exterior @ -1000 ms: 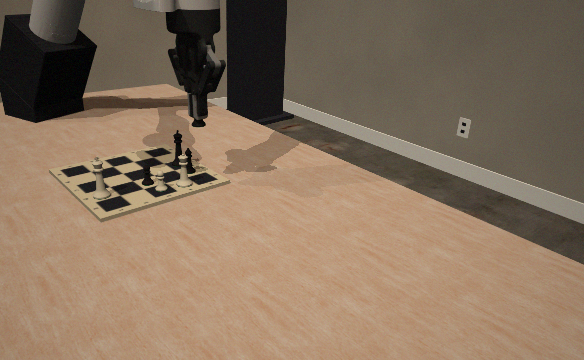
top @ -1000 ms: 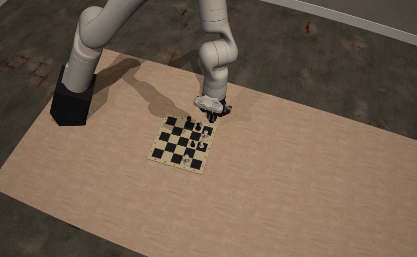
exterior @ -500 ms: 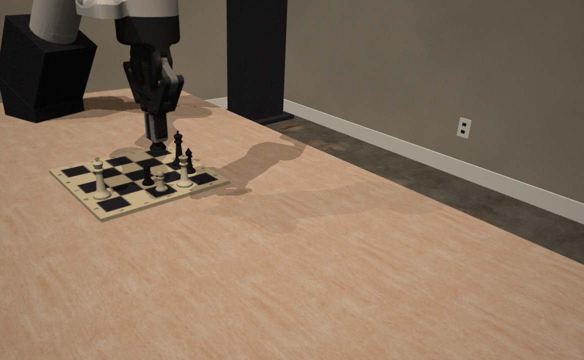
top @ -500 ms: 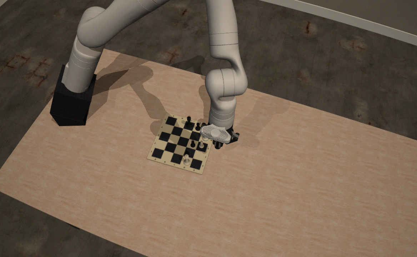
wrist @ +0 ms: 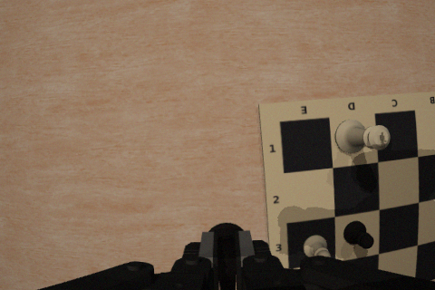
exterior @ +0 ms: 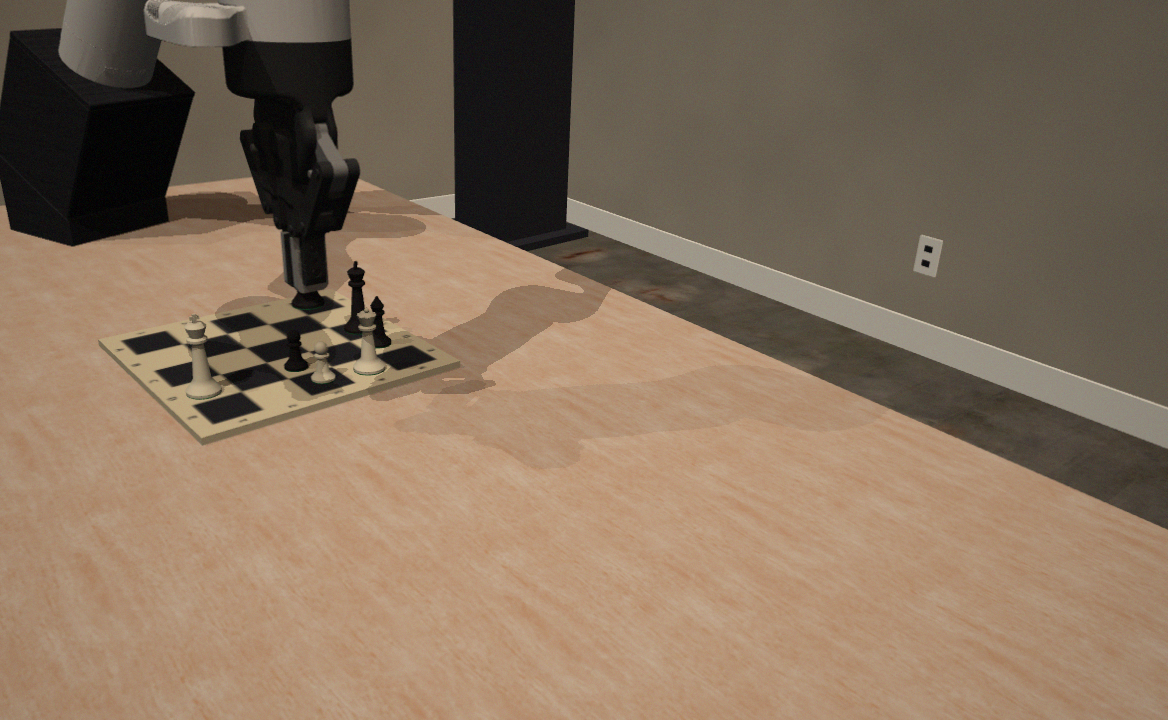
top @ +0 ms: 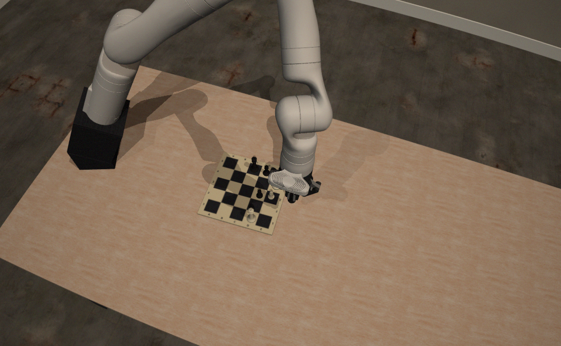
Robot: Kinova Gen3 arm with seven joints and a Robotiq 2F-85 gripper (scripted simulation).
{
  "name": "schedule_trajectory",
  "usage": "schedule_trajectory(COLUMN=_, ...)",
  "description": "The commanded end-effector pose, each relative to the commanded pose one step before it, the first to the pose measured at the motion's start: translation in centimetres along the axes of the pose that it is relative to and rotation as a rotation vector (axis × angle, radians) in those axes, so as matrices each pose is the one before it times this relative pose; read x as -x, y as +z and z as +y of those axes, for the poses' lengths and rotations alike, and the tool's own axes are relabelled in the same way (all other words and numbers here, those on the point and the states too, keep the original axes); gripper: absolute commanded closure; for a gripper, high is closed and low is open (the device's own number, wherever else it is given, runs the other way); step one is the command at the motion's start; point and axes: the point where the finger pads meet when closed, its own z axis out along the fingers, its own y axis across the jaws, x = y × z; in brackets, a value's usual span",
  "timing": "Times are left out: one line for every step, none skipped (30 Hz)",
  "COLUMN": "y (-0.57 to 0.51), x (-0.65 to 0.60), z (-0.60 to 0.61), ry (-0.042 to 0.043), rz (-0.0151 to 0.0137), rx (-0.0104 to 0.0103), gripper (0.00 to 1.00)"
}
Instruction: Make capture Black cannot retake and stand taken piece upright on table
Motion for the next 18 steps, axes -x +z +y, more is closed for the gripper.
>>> schedule_trajectory(y=0.257, x=-0.072, z=0.005, ry=0.00088, rz=0.00099, rx=0.00013, gripper=1.00)
schedule_trajectory(y=0.206, x=0.000, z=-0.002, ry=-0.00002, rz=0.00000, rx=-0.00001, gripper=1.00)
schedule_trajectory(y=0.247, x=-0.001, z=0.000, ry=0.00002, rz=0.00000, rx=0.00001, gripper=1.00)
schedule_trajectory(y=0.288, x=0.000, z=-0.002, ry=-0.00002, rz=0.00000, rx=-0.00001, gripper=1.00)
schedule_trajectory(y=0.326, x=0.000, z=-0.001, ry=0.00000, rz=0.00000, rx=0.00000, gripper=1.00)
schedule_trajectory(y=0.362, x=-0.001, z=0.000, ry=0.00001, rz=0.00000, rx=0.00001, gripper=1.00)
schedule_trajectory(y=0.396, x=0.000, z=-0.002, ry=-0.00001, rz=0.00000, rx=0.00000, gripper=1.00)
schedule_trajectory(y=0.425, x=0.000, z=-0.002, ry=0.00000, rz=0.00000, rx=0.00000, gripper=1.00)
schedule_trajectory(y=0.450, x=0.000, z=-0.002, ry=0.00000, rz=0.00000, rx=0.00000, gripper=1.00)
schedule_trajectory(y=0.470, x=0.000, z=-0.002, ry=0.00000, rz=0.00000, rx=0.00000, gripper=1.00)
schedule_trajectory(y=0.484, x=0.000, z=-0.002, ry=0.00000, rz=0.00000, rx=0.00000, gripper=1.00)
schedule_trajectory(y=0.493, x=0.000, z=-0.002, ry=0.00000, rz=0.00000, rx=0.00000, gripper=1.00)
schedule_trajectory(y=0.497, x=0.000, z=-0.002, ry=0.00000, rz=0.00000, rx=0.00000, gripper=1.00)
schedule_trajectory(y=0.494, x=0.000, z=-0.002, ry=0.00000, rz=0.00000, rx=0.00000, gripper=1.00)
schedule_trajectory(y=0.000, x=0.000, z=0.000, ry=0.00000, rz=0.00000, rx=0.00000, gripper=1.00)
schedule_trajectory(y=0.000, x=0.000, z=0.000, ry=0.00000, rz=0.00000, rx=0.00000, gripper=1.00)
schedule_trajectory(y=0.485, x=0.000, z=-0.002, ry=0.00000, rz=0.00000, rx=0.00000, gripper=1.00)
schedule_trajectory(y=0.471, x=0.000, z=-0.002, ry=0.00000, rz=0.00000, rx=0.00000, gripper=1.00)
